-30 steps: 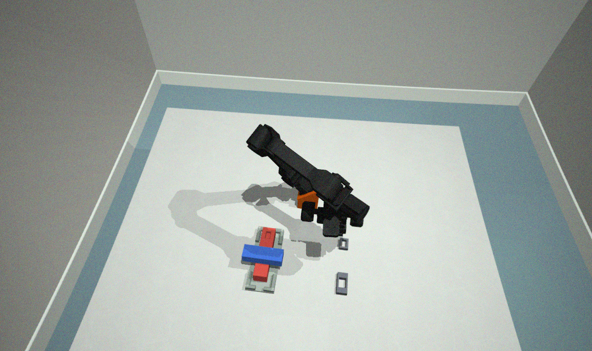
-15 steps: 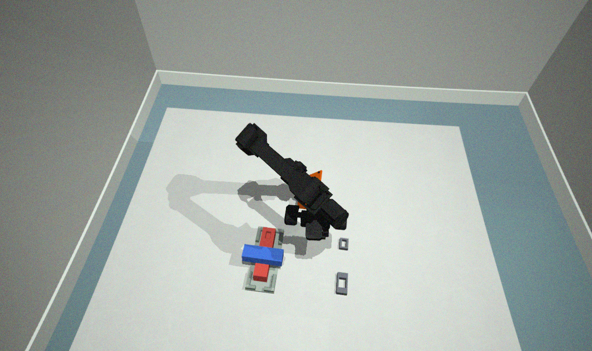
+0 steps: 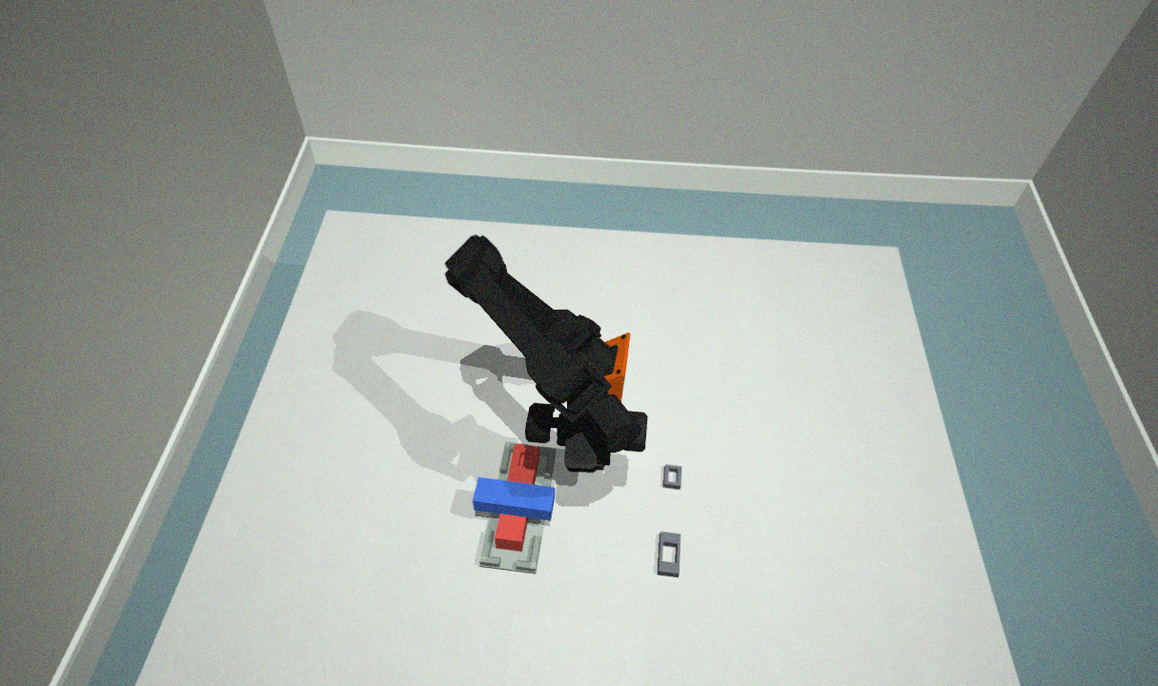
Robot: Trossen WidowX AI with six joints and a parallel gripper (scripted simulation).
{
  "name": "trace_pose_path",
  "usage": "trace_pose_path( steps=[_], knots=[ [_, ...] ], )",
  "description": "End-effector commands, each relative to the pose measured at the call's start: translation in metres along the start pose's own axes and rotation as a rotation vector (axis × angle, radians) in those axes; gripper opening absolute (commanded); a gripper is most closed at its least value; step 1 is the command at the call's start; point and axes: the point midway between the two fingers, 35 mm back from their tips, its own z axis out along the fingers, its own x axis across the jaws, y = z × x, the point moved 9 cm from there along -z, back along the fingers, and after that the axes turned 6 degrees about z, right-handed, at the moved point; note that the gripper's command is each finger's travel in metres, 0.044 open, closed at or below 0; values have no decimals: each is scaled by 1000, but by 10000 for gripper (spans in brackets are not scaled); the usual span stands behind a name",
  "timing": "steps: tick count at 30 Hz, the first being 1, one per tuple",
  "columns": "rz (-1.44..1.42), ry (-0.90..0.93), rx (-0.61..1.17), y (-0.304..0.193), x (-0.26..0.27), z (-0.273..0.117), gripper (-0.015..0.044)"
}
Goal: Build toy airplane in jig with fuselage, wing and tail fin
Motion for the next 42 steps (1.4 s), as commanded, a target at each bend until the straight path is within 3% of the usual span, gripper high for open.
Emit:
trace_pose_path(
  steps=[1, 36, 39, 42],
  knots=[
    [-4, -2, -7, 0, -12, 1, 0],
    [6, -65, -1, -17, -109, 26, 0],
    [6, -65, -1, -17, -110, 26, 65],
    [6, -65, -1, -17, -110, 26, 65]
  ],
)
